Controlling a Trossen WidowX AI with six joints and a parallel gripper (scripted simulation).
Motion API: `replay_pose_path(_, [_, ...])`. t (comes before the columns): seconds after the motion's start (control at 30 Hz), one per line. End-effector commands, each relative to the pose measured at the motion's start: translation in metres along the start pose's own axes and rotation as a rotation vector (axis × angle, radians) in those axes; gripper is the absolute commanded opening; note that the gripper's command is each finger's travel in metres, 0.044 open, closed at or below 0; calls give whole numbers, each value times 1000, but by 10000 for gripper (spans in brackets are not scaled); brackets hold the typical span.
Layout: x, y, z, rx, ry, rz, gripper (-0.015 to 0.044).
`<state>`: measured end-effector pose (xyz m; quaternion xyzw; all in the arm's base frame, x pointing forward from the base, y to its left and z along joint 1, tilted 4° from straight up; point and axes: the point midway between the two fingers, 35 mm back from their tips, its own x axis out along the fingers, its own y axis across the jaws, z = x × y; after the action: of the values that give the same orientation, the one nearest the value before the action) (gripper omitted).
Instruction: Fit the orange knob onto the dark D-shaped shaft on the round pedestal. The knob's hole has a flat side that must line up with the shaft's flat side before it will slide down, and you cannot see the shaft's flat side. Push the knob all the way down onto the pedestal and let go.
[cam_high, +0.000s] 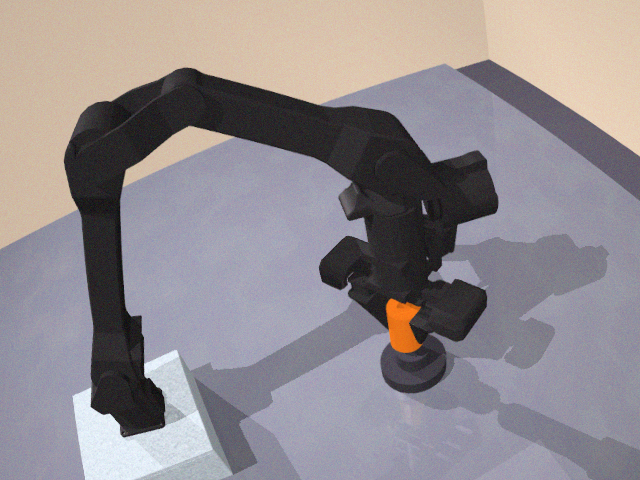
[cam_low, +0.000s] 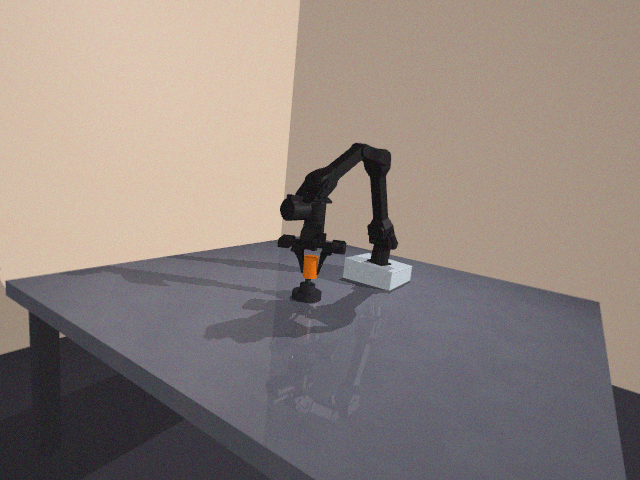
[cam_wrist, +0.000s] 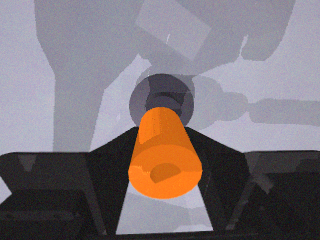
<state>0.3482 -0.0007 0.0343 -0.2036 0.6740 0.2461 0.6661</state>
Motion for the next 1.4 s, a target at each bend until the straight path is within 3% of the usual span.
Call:
replay_pose_path(0.0, [-4, -2, 2, -8, -6, -10, 0])
replay_pose_path(0.93, [-3, -4, 5, -8, -6, -10, 0])
replay_pose_path(1.17, [-4, -3, 3, -207, -5, -11, 0])
replay_pose_path(1.37, [-4, -1, 1, -217, -5, -11, 0])
